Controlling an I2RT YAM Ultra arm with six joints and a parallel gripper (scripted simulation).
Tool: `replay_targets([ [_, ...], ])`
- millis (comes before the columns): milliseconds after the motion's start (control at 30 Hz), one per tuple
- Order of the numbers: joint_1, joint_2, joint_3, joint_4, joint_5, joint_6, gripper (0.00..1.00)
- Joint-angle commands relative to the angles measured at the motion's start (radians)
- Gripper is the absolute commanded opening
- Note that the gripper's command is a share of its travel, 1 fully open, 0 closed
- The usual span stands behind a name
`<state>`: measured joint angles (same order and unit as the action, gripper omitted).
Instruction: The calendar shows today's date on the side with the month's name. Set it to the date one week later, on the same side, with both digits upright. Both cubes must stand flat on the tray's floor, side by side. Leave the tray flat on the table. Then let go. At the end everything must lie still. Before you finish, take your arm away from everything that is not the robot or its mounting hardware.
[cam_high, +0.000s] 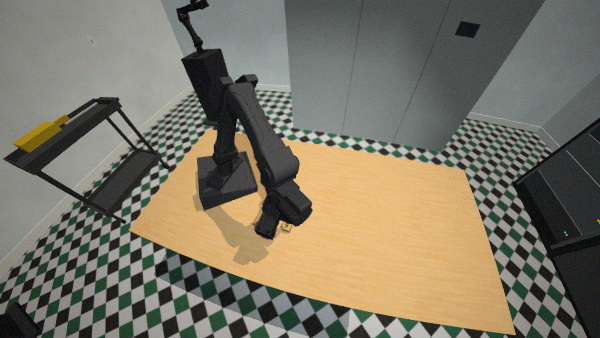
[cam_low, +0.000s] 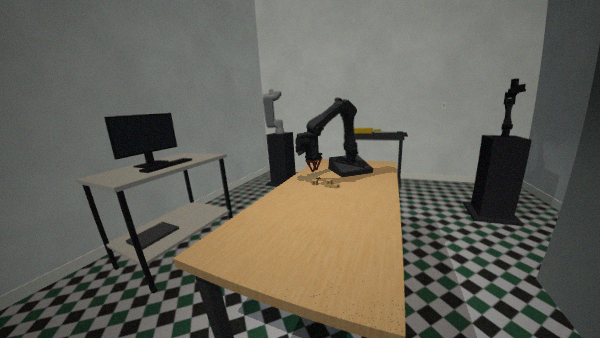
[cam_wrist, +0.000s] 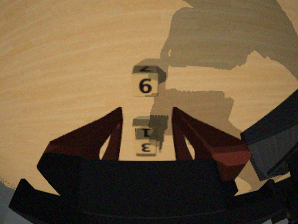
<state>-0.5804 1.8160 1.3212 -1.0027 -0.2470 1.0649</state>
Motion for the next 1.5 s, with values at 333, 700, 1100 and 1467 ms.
replay_targets([
  [333, 0.011, 0.013, -0.033, 0.068, 0.002, 0.013, 0.45],
  [700, 0.022, 0.034, -0.063, 0.121, 0.003, 0.024, 0.45],
  [1100, 0.03, 0.052, -0.084, 0.162, 0.004, 0.032, 0.45],
  [1467, 0.032, 0.057, -0.09, 0.173, 0.004, 0.035, 0.45],
])
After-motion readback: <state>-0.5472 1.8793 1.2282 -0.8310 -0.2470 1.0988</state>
